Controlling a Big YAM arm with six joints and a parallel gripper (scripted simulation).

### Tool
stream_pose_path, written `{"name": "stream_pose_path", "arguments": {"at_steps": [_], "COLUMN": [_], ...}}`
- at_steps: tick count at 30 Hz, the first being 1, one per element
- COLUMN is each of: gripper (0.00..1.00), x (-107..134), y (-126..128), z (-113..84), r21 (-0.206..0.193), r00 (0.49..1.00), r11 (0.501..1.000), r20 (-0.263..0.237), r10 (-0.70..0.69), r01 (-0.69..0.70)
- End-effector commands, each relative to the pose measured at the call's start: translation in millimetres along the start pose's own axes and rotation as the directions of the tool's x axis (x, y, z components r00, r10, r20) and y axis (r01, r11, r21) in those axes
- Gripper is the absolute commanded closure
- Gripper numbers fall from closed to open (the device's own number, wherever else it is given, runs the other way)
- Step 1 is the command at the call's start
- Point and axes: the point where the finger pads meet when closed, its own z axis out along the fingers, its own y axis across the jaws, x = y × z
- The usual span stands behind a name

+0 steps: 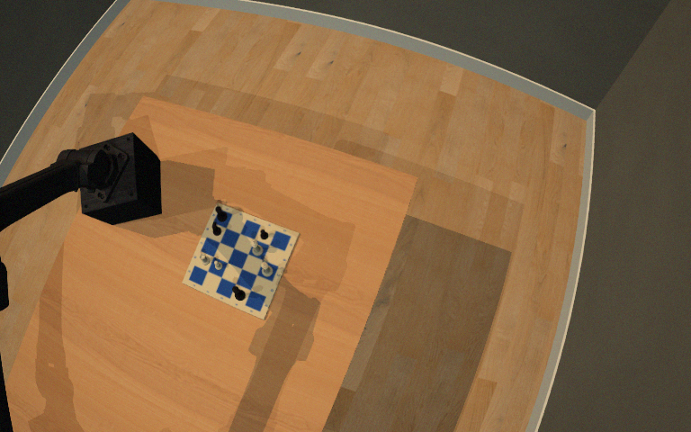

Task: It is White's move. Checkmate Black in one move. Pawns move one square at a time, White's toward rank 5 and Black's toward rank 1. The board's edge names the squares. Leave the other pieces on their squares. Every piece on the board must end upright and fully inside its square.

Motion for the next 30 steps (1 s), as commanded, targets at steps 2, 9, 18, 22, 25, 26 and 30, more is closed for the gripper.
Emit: {"name": "stream_pose_path", "arguments": {"at_steps": [2,9,18,22,25,26,30], "gripper": [0.00,0.00,0.00,0.00,0.00,0.00,0.00], "x": [-5,-5,-13,5,37,53,94], "y": [2,2,8,17,30,36,49], "z": [-7.4,-7.4,-15.2,-26.9,-34.8,-38.8,-49.2], "r21": [-0.010,-0.010,-0.027,-0.044,-0.057,-0.065,-0.082], "r00": [1.000,1.000,1.000,0.999,0.994,0.989,0.971], "r11": [1.000,1.000,1.000,0.998,0.992,0.987,0.967], "r20": [0.011,0.011,0.028,0.029,0.018,0.013,0.003], "r10": [0.004,0.004,0.008,-0.038,-0.111,-0.148,-0.240], "r01": [-0.004,-0.004,-0.008,0.039,0.112,0.149,0.240]}}
